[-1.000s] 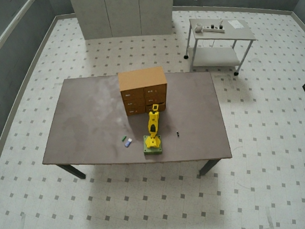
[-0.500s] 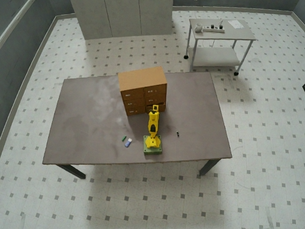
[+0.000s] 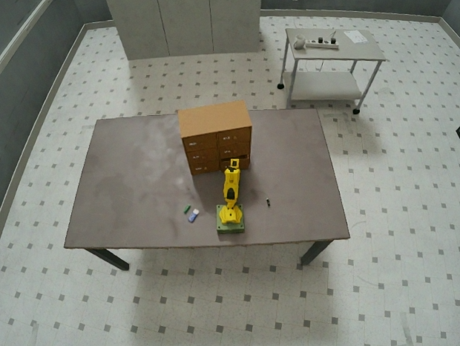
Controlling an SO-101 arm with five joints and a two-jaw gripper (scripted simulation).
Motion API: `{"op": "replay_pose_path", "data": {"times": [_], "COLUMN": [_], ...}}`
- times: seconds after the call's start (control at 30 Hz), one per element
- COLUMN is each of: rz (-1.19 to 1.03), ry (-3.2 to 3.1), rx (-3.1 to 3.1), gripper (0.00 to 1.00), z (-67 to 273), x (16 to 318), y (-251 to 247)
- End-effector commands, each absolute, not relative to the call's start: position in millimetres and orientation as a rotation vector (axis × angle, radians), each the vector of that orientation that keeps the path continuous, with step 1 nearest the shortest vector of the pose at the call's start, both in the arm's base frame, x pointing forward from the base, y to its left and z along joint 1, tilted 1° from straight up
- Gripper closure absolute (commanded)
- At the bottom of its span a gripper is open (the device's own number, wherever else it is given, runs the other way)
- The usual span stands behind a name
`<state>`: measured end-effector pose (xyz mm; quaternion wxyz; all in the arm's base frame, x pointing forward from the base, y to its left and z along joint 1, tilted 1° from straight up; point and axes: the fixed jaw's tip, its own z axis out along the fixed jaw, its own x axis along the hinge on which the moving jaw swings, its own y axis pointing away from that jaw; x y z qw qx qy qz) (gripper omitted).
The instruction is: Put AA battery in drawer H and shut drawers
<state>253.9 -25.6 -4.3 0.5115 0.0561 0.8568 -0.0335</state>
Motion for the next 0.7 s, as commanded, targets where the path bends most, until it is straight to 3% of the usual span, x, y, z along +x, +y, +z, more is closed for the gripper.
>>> {"op": "replay_pose_path", "data": {"times": [0.0,0.67], "rz": [-0.087,-0.091], "ry": [2.059,2.058], "rx": [0.133,0.141], "gripper": [1.0,1.0], "z": [-2.3,-2.2], "x": [249.2,243.2], "y": [-26.0,-27.0]}}
